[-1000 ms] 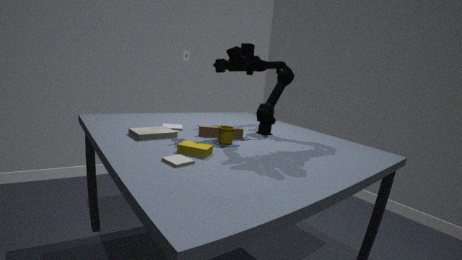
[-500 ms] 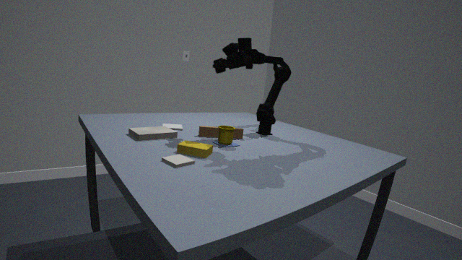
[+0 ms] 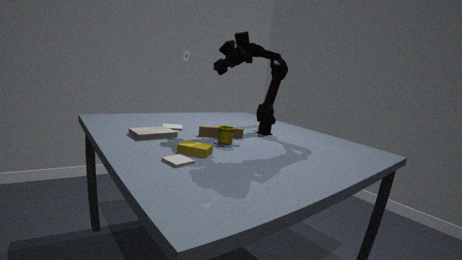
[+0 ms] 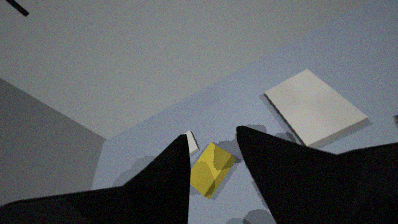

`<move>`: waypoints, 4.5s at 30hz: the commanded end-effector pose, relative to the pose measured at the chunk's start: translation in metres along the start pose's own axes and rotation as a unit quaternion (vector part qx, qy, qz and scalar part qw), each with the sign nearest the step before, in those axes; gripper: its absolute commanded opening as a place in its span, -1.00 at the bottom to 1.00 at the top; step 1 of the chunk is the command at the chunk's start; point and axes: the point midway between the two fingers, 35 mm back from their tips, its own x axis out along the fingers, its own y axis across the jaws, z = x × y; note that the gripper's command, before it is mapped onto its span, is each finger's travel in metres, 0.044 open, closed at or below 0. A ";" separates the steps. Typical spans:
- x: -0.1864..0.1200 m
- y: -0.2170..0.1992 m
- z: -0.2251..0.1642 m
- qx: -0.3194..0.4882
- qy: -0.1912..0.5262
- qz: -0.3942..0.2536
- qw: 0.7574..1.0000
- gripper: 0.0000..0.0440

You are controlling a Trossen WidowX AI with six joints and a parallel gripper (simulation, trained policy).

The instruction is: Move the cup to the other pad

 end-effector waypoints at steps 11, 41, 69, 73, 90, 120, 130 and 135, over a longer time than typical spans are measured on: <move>0.012 0.014 -0.012 0.087 0.082 -0.024 0.993 -0.28; 0.033 0.023 -0.063 0.236 0.244 -0.153 0.928 -0.31; 0.042 -0.014 -0.142 0.228 0.371 -0.336 0.835 -0.16; 0.042 -0.020 -0.154 0.223 0.384 -0.362 0.820 -0.13; 0.056 -0.047 -0.199 0.214 0.400 -0.430 0.781 -0.07; 0.071 -0.088 -0.249 0.162 0.428 -0.437 0.775 -0.98; 0.058 -0.084 -0.226 0.180 0.417 -0.432 0.779 -1.00; 0.045 -0.082 -0.208 0.201 0.407 -0.431 0.780 -0.97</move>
